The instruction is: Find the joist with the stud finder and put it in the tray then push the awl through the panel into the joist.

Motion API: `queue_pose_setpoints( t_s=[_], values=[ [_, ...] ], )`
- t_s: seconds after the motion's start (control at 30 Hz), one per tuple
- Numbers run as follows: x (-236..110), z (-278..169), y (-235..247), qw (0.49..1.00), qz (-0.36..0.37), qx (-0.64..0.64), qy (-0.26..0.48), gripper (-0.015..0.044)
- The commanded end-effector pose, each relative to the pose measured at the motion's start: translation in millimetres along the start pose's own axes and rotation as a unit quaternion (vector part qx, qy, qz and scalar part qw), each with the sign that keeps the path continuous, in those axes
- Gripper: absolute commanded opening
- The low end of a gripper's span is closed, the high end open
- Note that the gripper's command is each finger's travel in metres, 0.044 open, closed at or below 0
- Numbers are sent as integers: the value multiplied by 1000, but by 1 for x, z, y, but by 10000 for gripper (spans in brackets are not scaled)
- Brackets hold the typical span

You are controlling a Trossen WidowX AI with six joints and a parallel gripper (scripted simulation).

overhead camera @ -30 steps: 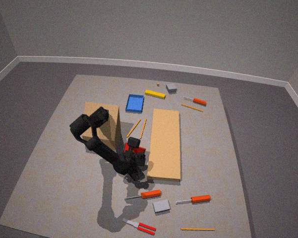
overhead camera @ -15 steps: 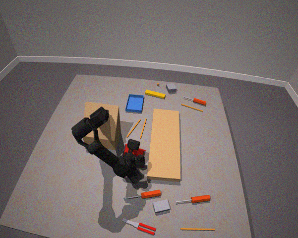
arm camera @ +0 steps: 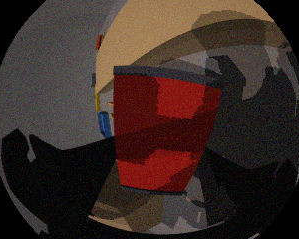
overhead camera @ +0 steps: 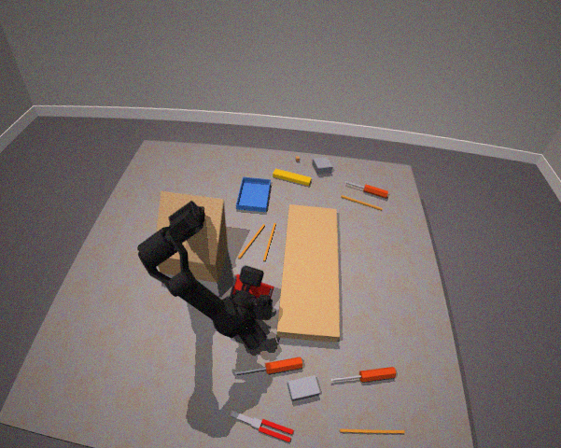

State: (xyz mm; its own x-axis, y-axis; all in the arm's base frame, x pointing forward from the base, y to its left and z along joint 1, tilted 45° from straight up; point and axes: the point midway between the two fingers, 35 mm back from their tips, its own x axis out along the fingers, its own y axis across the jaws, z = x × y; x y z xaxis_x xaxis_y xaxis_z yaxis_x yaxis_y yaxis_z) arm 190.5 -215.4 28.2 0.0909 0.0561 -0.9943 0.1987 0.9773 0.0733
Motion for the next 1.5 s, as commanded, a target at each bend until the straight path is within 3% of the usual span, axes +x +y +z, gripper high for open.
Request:
queue_pose_setpoints(
  t_s=[0.0,0.4,1.0,1.3,1.33,1.37,1.47],
  values=[
    [0,0,1,1000,1,-1,0,131],
    [-1,0,1,1000,1,-1,0,440],
    [-33,1,1,1000,-1,0,-1,440],
    [-124,-8,42,1000,0,3,0,440],
    [-126,-9,43,1000,0,3,0,440],
    [-102,-3,31,1000,1,-1,2,440],
    [-102,-3,31,1000,1,-1,2,440]
  ],
)
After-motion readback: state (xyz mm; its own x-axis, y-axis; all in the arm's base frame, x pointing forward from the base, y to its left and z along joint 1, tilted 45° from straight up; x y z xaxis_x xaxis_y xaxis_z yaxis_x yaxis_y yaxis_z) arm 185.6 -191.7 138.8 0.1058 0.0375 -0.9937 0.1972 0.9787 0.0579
